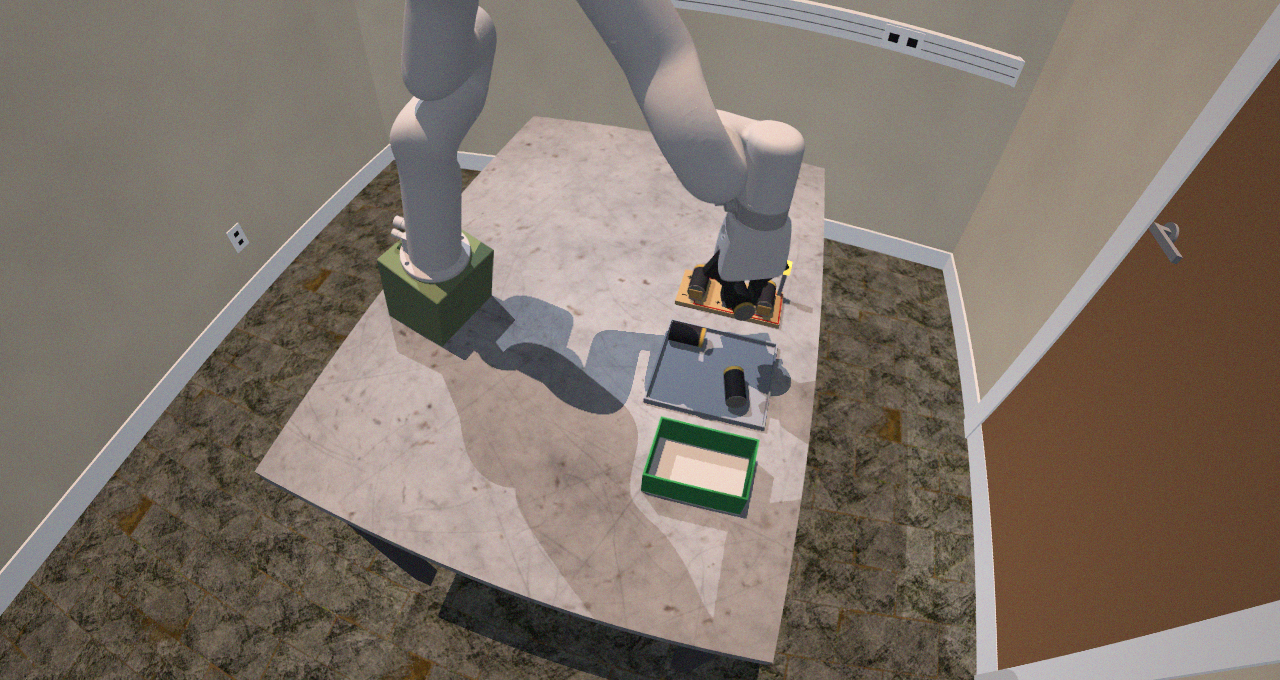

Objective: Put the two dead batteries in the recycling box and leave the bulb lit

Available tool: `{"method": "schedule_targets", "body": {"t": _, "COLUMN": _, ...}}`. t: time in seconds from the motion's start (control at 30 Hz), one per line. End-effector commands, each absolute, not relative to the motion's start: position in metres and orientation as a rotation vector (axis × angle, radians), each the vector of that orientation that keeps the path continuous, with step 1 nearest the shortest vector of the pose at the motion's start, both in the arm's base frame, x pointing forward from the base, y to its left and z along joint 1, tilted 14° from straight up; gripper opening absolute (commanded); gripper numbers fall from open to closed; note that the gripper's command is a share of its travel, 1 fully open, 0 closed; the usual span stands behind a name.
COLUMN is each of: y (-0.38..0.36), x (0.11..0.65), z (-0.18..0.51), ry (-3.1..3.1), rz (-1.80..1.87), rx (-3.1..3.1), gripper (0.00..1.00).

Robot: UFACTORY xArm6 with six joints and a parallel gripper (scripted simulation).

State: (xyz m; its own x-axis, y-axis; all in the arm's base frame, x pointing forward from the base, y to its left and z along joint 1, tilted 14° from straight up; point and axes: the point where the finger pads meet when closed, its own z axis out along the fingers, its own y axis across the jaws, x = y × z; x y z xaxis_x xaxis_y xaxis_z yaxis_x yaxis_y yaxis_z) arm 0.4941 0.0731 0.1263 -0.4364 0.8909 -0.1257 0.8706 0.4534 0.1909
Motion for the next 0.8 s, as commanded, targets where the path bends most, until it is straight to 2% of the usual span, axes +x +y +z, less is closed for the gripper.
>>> {"method": "schedule_targets", "body": {"t": 0.0, "y": 0.0734, "x": 0.4954, "z": 0.1282, "ry": 2.328, "rz": 0.155, "rx": 1.762, "gripper": 0.28}}
{"method": "schedule_targets", "body": {"t": 0.77, "y": 0.0734, "x": 0.4954, "z": 0.1282, "ry": 2.102, "rz": 0.194, "rx": 2.044, "gripper": 0.28}}
